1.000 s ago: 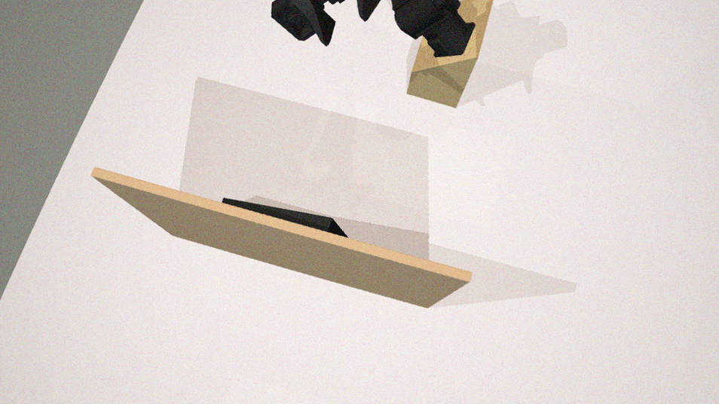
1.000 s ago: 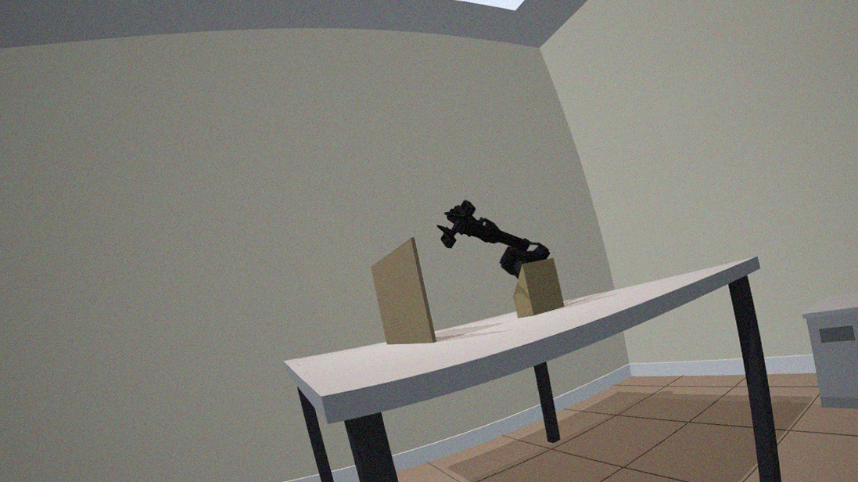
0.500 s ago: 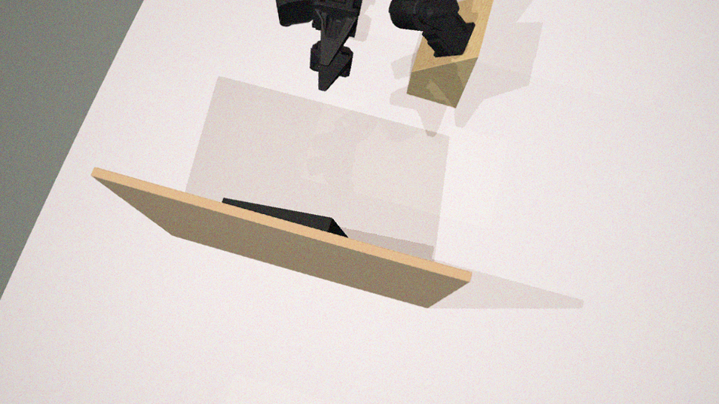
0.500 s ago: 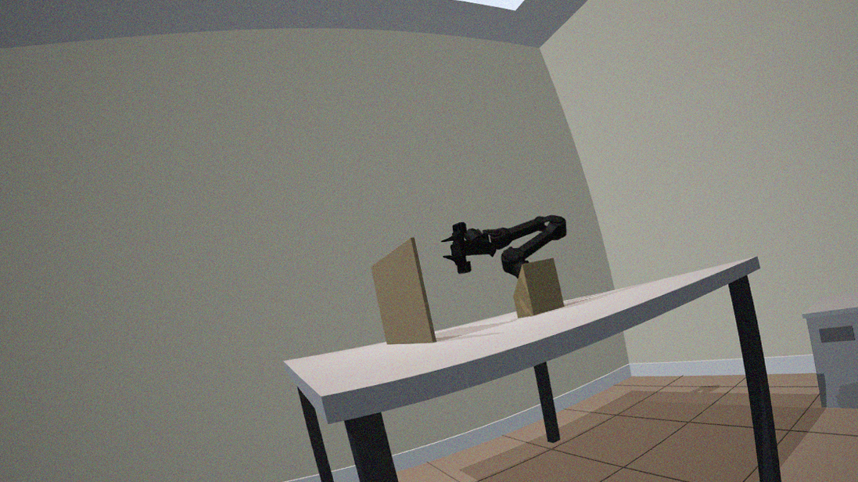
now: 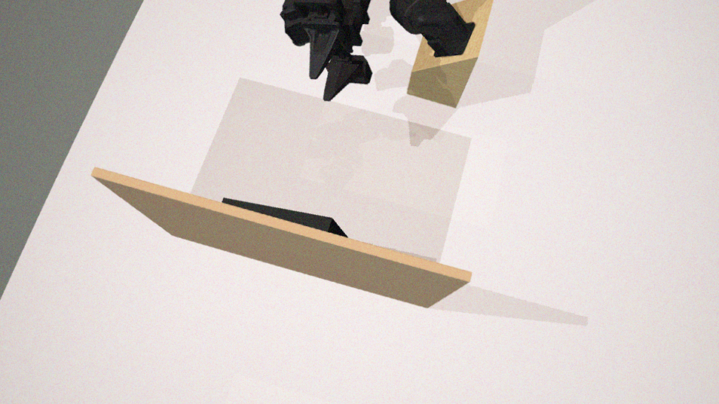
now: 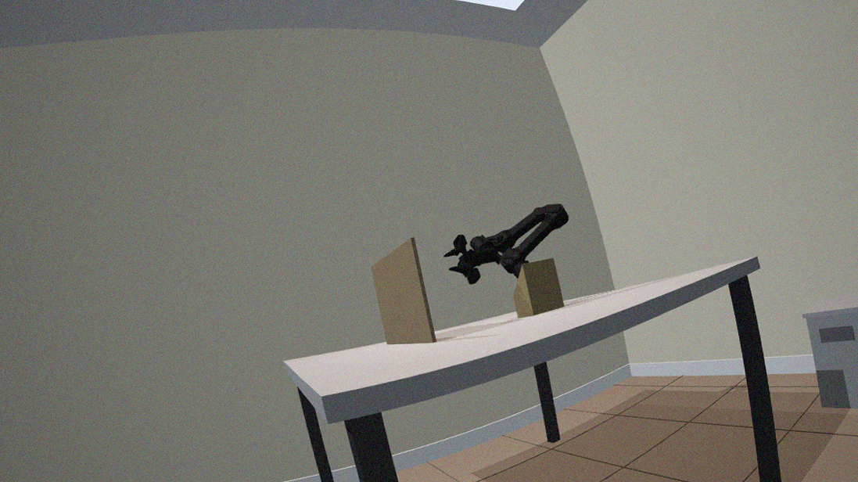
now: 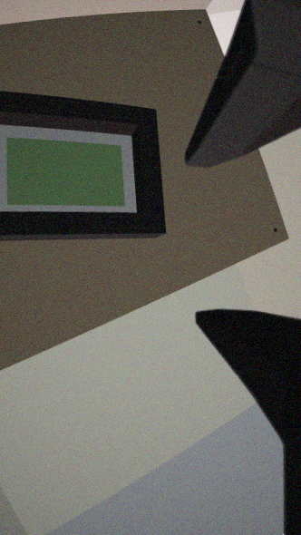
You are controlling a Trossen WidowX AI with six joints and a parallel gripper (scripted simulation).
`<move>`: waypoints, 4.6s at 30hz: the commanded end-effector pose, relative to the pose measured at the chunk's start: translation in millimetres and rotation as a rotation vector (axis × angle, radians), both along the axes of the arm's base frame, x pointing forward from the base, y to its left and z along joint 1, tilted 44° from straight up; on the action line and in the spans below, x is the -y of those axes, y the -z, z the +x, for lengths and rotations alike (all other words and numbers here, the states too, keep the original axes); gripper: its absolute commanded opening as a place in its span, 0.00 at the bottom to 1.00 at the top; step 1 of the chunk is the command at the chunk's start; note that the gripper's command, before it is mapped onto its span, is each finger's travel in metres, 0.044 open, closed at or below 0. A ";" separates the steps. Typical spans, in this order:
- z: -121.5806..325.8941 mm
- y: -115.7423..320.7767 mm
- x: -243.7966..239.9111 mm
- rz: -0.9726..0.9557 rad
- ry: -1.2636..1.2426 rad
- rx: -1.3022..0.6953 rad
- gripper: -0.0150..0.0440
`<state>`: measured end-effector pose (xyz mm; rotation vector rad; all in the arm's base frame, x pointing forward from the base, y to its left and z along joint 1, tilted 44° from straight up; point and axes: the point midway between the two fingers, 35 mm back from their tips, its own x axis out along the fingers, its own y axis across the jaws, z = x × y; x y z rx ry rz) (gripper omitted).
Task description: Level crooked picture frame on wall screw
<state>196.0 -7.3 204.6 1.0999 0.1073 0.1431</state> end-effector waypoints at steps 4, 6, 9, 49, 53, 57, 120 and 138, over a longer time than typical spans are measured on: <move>-0.3 0.3 -0.2 0.007 -0.003 0.001 0.69; -0.3 0.3 -0.2 0.007 -0.003 0.001 0.69; -0.3 0.3 -0.2 0.007 -0.003 0.001 0.69; -0.3 0.3 -0.2 0.007 -0.003 0.001 0.69; -0.3 0.3 -0.2 0.007 -0.003 0.001 0.69; -0.3 0.3 -0.2 0.007 -0.003 0.001 0.69; 91.8 22.2 19.7 0.008 -0.003 0.004 0.69; 154.9 26.4 6.7 0.010 -0.003 0.006 0.69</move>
